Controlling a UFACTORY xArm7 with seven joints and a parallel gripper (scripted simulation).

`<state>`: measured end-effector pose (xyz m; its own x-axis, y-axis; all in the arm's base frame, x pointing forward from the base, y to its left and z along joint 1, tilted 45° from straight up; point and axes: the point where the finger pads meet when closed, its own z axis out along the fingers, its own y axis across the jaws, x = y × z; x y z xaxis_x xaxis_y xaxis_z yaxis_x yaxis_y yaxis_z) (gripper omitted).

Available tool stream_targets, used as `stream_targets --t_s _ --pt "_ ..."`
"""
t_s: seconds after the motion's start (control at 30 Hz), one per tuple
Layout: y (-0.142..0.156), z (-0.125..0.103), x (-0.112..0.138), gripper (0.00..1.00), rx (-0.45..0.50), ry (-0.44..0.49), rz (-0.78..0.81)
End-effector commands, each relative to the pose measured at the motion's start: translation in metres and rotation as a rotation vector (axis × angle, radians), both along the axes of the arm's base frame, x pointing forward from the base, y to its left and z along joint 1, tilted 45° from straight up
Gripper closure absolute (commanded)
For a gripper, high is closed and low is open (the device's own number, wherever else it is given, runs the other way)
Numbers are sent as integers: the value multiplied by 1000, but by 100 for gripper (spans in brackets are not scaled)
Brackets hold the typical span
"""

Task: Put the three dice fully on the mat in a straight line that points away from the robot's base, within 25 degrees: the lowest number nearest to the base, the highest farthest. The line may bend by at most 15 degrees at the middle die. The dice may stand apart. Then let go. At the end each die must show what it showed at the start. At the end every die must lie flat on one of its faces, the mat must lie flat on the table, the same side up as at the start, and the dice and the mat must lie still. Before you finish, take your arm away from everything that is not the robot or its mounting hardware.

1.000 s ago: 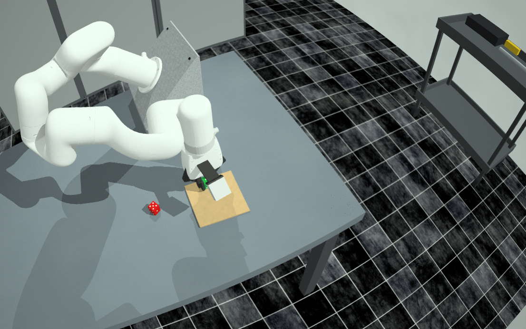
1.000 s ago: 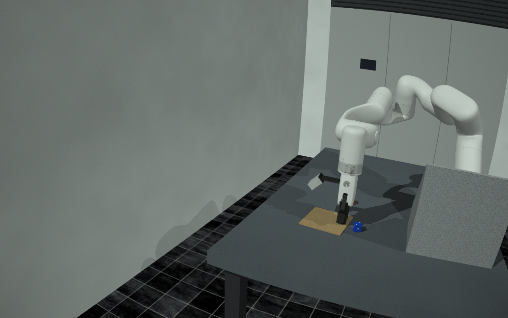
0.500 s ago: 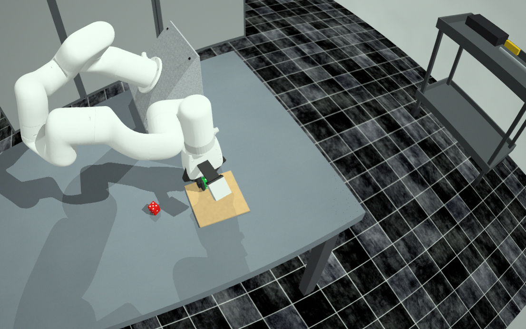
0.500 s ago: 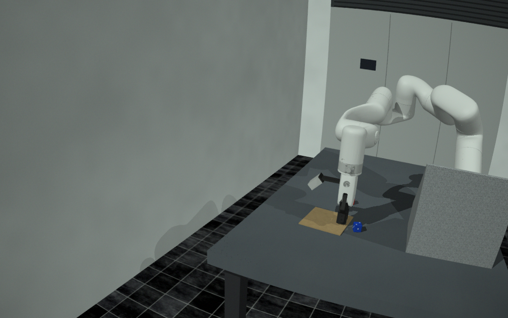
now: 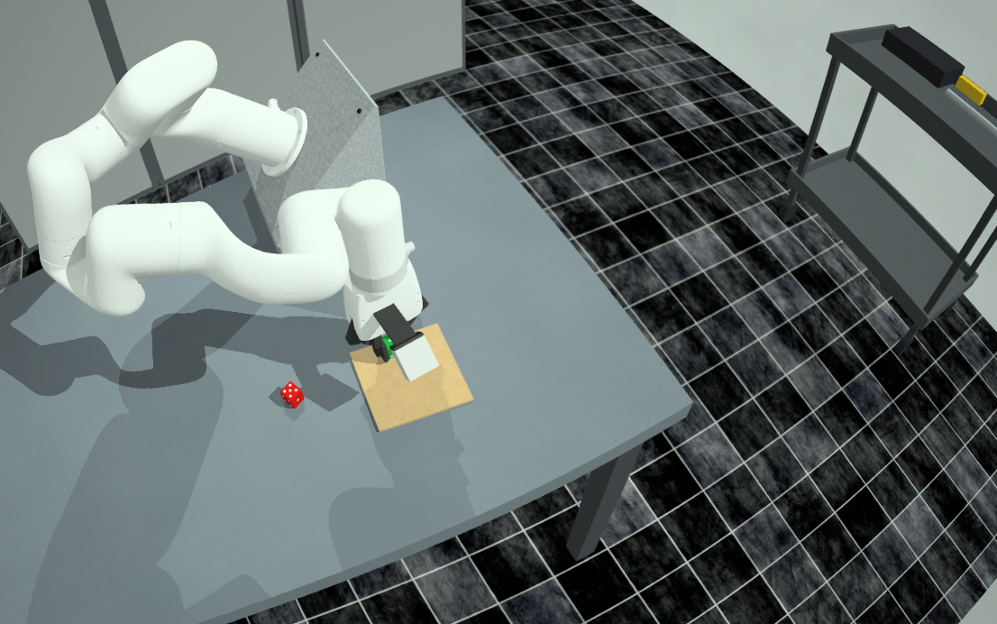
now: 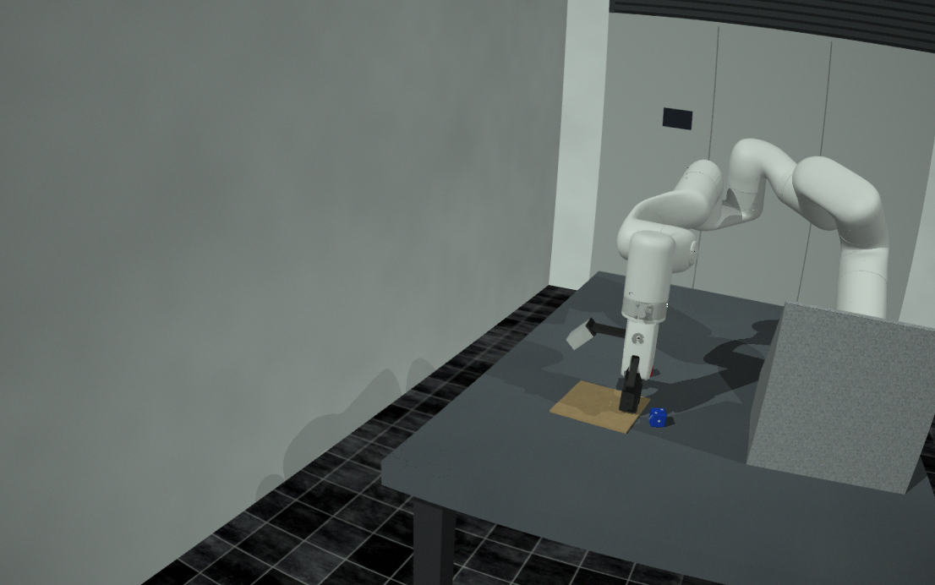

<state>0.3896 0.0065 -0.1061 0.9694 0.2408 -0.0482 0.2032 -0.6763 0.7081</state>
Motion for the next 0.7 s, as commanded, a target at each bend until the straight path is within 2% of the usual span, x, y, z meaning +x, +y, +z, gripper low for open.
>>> stream_targets --t_s 0.0,0.67 --pt "2 0 1 79 3 -2 3" --pt "0 -2 1 79 3 -2 3"
